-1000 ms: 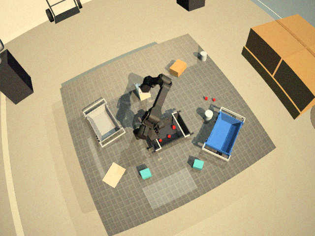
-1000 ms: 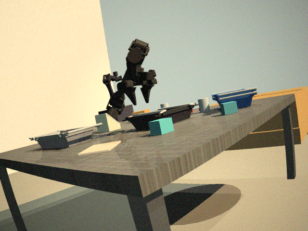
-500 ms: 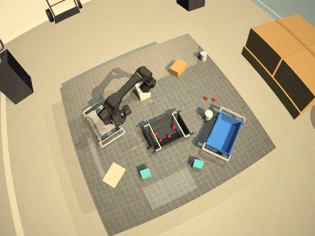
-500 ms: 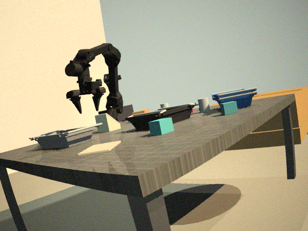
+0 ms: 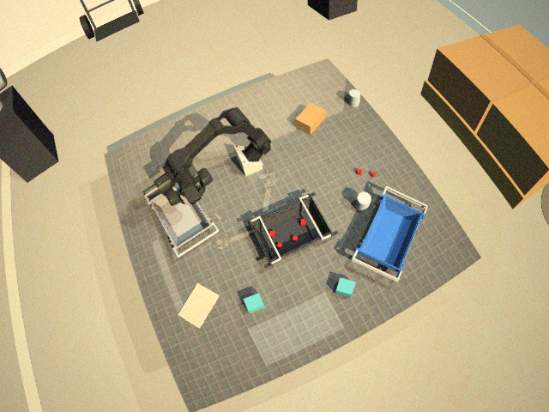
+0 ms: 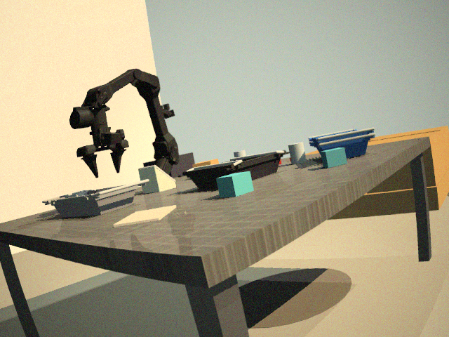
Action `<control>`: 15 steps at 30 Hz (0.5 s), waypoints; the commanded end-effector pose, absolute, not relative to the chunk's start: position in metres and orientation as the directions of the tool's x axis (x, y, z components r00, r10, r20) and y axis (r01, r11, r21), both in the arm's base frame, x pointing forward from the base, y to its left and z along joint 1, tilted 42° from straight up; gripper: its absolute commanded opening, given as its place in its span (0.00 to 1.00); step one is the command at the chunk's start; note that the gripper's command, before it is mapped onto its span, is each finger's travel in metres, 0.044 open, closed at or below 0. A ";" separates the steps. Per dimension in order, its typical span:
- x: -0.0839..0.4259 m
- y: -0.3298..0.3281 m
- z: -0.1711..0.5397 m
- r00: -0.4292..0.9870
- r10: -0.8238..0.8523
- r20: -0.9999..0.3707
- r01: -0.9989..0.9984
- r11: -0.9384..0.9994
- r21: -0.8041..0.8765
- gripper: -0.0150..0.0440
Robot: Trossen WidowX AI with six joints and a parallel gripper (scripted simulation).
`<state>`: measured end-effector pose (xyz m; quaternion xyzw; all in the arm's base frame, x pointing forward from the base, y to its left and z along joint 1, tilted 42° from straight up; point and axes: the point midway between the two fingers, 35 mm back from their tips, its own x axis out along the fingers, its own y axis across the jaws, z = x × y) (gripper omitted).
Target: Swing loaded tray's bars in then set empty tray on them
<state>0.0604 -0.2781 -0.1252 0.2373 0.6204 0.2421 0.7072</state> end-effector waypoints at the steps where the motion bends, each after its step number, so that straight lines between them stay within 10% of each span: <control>1: 0.060 -0.273 -0.132 0.106 0.642 -0.759 -0.056 0.766 0.640 1.00; 15: 0.067 -0.230 -0.182 0.107 0.642 -0.759 -0.056 0.766 0.640 1.00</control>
